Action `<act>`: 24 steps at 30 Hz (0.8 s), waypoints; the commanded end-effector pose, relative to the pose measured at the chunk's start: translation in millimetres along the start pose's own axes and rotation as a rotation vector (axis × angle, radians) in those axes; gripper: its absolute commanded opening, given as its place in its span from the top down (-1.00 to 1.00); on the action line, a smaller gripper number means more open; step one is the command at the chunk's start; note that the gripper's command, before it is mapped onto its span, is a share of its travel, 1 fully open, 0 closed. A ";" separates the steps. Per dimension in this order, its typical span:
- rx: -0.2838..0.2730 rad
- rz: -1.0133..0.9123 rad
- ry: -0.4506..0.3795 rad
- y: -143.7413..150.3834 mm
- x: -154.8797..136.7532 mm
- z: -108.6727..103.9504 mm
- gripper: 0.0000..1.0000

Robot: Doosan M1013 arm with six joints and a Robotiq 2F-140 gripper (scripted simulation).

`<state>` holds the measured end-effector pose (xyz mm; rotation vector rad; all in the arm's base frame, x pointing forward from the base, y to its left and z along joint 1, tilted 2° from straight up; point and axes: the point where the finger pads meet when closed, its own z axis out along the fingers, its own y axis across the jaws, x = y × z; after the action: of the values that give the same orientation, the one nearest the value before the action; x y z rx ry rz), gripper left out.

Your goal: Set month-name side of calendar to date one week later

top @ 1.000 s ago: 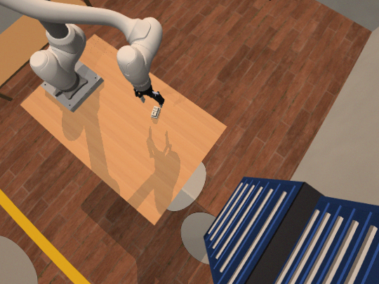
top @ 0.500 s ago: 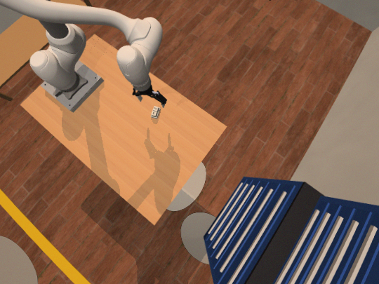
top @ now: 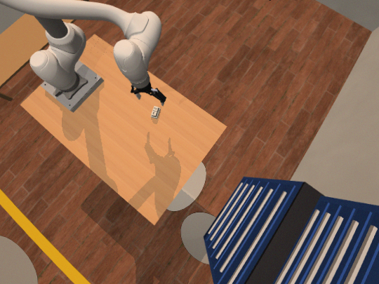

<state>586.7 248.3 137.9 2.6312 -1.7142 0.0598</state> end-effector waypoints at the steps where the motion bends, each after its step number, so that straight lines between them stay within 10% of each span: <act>1: 0.000 0.000 0.000 0.0 0.0 -8.1 -1.00; 24: 0.000 0.000 0.000 0.0 0.0 -29.5 -1.00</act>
<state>585.8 249.0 167.3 2.6311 -1.7142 0.0597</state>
